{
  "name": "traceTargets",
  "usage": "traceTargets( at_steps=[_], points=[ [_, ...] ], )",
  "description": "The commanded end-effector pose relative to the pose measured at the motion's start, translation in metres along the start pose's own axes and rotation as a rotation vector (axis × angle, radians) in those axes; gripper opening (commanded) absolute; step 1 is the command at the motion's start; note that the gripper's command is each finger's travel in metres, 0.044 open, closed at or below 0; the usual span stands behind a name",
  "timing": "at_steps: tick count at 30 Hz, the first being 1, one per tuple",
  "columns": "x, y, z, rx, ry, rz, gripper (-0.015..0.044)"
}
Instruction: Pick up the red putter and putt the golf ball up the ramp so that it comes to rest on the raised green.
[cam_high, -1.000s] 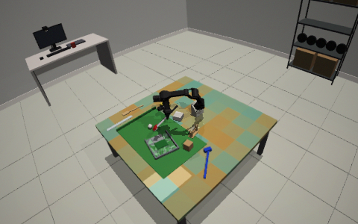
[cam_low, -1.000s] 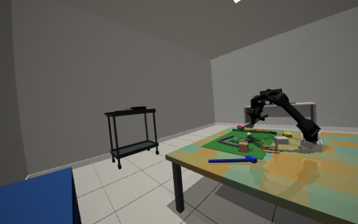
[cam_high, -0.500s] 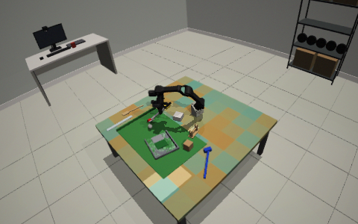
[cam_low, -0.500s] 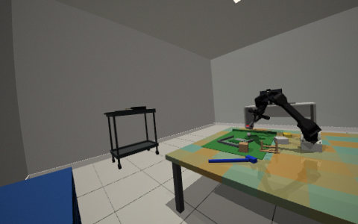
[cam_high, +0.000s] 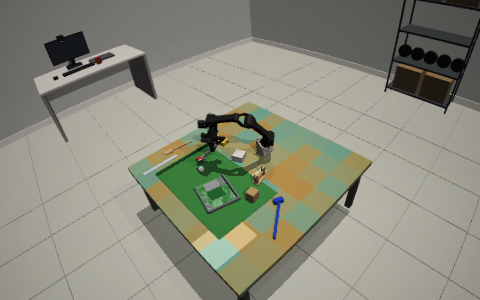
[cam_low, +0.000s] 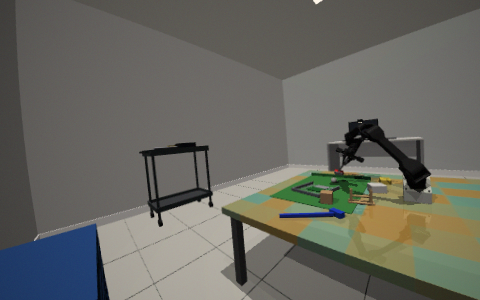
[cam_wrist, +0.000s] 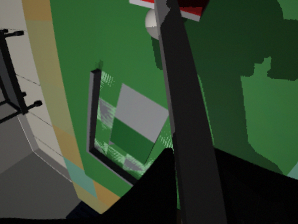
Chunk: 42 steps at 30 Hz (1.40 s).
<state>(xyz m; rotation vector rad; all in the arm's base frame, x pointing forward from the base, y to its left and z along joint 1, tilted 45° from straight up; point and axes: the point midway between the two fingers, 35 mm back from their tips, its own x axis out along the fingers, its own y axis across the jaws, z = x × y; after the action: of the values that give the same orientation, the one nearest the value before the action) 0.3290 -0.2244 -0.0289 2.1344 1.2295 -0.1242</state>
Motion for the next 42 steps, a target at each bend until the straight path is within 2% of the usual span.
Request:
traceTargets(
  at_steps=[1,26,42],
  points=[
    [0.010,-0.013,0.010,0.012,0.004,0.003,0.0000],
    [0.028,-0.034,0.029,0.011,0.004,0.003,0.0000],
    [0.021,-0.039,0.042,0.012,0.003,-0.003,0.0000]
  ],
)
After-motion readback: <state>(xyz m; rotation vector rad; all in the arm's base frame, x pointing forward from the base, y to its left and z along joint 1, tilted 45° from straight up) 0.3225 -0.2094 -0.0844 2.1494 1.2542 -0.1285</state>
